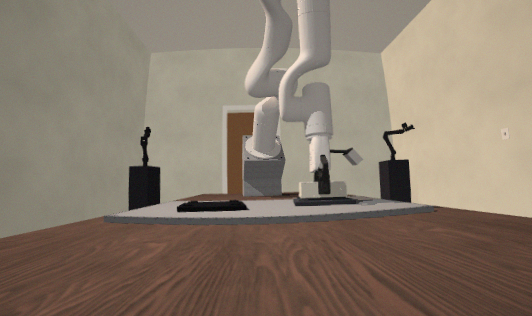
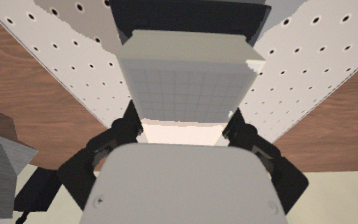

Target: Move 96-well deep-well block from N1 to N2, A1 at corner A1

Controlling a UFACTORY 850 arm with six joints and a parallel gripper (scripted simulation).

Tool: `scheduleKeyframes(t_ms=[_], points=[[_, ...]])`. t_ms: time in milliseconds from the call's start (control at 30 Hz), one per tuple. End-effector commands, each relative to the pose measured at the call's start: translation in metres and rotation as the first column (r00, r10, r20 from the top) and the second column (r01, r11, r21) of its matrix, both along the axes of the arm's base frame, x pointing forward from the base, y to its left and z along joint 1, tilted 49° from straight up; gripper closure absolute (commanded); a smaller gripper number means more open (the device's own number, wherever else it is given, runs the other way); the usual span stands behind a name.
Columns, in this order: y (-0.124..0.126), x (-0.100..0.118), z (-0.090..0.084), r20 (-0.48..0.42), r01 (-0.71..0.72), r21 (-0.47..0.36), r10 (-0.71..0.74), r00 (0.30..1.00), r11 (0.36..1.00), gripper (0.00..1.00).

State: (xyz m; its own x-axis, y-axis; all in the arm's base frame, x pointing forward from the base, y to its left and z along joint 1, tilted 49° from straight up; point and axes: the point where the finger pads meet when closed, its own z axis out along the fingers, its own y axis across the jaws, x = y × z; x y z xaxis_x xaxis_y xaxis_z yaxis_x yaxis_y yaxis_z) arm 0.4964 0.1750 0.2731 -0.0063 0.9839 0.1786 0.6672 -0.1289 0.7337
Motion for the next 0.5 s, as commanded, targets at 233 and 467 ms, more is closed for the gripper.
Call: scheduleKeyframes(t_ms=[233, 467], points=[[-0.0007, -0.0049, 0.0047, 0.001, 0.0, 0.0, 0.0, 1.0, 1.0, 1.0], [-0.0012, -0.0079, 0.0073, 0.001, 0.0, 0.0, 0.0, 1.0, 1.0, 1.0]])
